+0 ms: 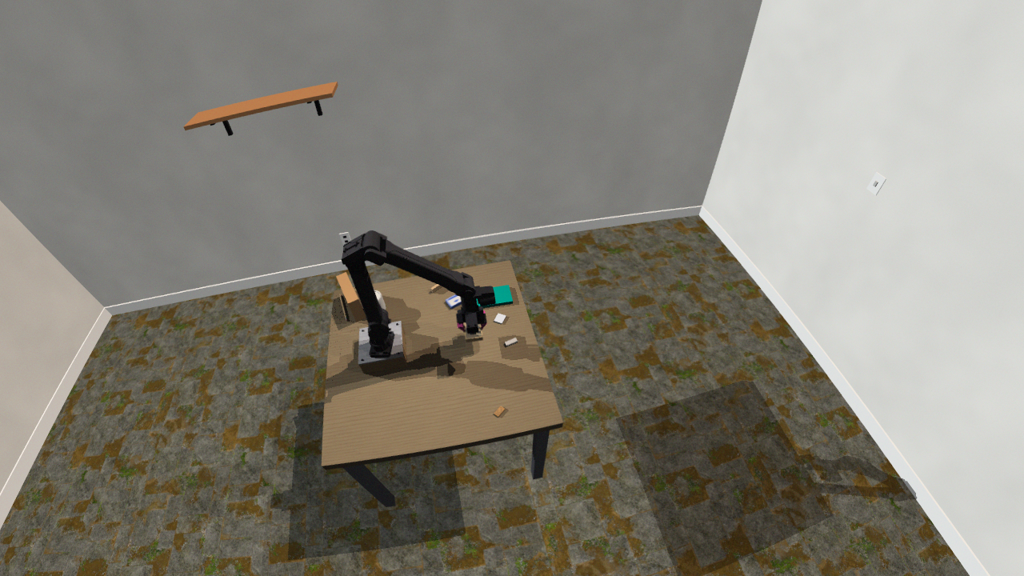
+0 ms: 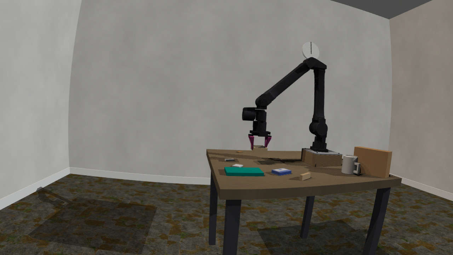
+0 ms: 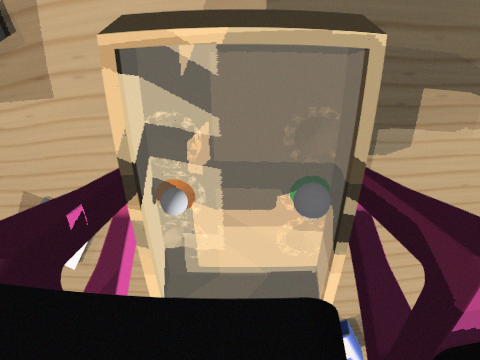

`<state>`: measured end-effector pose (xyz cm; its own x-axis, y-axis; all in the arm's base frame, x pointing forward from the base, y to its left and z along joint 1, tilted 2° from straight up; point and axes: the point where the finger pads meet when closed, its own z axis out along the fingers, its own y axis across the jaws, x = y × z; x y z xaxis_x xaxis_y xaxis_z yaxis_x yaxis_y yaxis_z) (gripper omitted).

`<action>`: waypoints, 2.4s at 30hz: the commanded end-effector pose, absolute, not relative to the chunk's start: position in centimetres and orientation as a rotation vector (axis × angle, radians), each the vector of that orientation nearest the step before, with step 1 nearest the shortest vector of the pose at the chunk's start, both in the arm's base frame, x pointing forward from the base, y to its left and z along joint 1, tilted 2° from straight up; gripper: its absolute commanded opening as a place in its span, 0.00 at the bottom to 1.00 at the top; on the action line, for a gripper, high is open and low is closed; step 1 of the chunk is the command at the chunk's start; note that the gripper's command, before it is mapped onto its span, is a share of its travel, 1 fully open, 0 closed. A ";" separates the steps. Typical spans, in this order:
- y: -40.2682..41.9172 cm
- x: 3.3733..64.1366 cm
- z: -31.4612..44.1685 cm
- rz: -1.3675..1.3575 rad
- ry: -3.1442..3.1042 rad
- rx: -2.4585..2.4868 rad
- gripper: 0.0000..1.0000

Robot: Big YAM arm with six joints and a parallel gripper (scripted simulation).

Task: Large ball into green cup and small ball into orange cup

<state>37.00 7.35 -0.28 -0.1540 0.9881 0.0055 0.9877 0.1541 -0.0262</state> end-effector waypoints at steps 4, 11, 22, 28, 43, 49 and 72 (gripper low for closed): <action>7.7 37.7 0.5 -0.014 -2.398 -2.035 0.69; 7.7 37.7 0.5 -0.013 -2.398 -2.035 0.69; 7.6 37.3 -0.7 0.018 -2.385 -2.024 0.69; 7.6 37.2 -1.2 0.023 -2.382 -2.022 0.69; 7.6 37.1 -3.1 0.024 -2.382 -2.021 0.69; 7.6 37.1 -4.1 0.024 -2.382 -2.021 0.69; 7.6 37.0 -6.7 0.024 -2.381 -2.023 0.69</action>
